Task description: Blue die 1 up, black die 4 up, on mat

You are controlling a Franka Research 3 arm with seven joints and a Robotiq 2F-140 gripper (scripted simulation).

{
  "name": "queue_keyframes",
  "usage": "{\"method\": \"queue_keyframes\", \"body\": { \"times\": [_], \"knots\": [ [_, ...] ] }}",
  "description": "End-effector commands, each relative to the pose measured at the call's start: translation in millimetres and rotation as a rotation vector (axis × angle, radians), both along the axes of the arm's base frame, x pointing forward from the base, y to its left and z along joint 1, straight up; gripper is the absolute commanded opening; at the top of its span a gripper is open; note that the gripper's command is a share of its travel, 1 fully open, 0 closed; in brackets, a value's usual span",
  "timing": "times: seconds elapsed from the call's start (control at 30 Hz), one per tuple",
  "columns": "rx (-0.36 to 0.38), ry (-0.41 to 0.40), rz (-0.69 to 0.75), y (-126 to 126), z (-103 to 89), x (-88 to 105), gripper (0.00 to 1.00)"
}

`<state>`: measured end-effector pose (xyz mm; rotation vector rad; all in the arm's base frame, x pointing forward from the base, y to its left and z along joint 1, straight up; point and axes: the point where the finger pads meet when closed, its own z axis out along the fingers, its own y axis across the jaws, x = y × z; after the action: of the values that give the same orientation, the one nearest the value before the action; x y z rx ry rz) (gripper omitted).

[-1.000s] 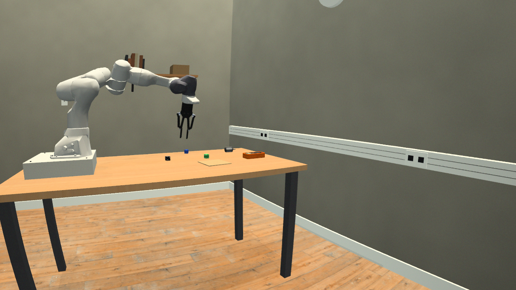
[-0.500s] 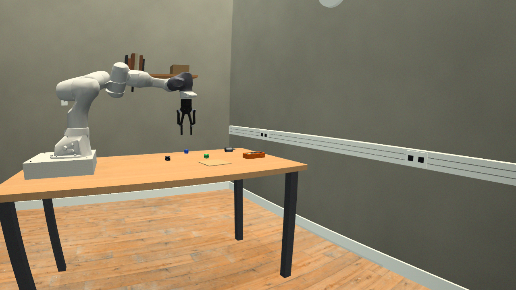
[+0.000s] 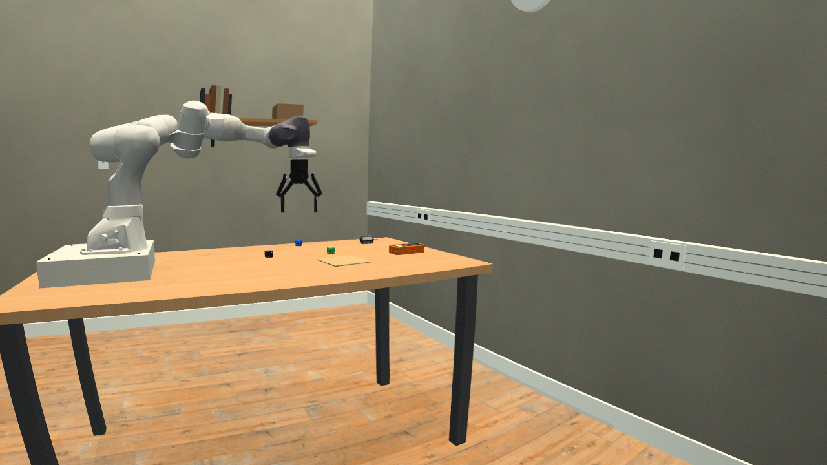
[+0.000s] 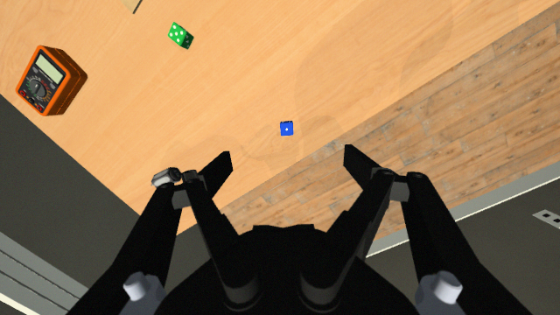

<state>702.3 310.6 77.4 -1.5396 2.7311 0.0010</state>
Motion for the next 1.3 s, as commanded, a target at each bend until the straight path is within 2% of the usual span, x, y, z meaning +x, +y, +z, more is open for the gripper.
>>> {"method": "queue_keyframes", "body": {
  "times": [0.0,0.17,0.27,0.3,0.7,0.8,1.27],
  "knots": [
    [-0.004,0.005,0.174,-4,-5.0,-2.1,1.0],
    [-0.005,0.006,0.256,-5,-7.2,-2.3,1.0],
    [-0.005,0.006,0.258,-5,-7.2,-2.3,1.0],
    [-0.005,0.006,0.311,-5,-8.6,-2.5,1.0],
    [-0.006,0.007,0.508,-7,-13.5,-3.1,1.0],
    [-0.006,0.007,0.521,-7,-13.8,-3.1,1.0],
    [-0.007,0.007,0.777,-9,-19.5,-4.0,1.0]
  ]
}}
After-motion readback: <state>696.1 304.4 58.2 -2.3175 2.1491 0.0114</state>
